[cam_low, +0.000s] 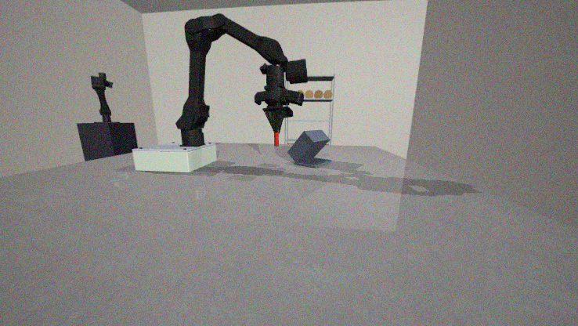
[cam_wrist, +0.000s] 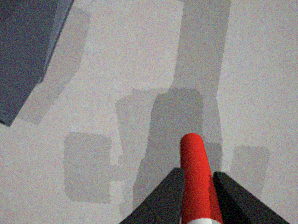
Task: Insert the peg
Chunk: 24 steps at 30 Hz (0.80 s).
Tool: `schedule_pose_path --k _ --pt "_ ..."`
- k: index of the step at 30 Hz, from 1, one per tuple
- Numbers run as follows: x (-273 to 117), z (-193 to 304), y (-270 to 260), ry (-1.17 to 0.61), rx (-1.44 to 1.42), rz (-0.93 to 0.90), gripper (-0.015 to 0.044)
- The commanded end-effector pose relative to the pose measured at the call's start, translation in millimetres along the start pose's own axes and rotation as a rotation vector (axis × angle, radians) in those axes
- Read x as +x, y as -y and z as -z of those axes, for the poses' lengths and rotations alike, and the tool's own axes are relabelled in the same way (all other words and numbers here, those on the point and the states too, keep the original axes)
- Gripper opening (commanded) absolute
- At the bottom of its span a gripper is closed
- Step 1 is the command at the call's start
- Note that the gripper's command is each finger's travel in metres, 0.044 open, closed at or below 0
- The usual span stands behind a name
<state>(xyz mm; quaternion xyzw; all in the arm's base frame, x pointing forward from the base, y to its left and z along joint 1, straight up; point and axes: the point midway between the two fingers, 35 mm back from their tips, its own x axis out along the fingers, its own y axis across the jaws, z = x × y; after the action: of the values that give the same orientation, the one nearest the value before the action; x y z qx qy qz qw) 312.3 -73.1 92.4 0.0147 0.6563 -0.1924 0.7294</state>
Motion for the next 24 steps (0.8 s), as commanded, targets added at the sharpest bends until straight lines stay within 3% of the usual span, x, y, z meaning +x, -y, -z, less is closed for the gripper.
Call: schedule_pose_path --k 1,24 --pt "-1.4 0.0 -4.8 0.012 -0.036 0.013 0.0" --pt "-9.9 -1.0 -30.0 0.076 -0.203 0.07 0.0"
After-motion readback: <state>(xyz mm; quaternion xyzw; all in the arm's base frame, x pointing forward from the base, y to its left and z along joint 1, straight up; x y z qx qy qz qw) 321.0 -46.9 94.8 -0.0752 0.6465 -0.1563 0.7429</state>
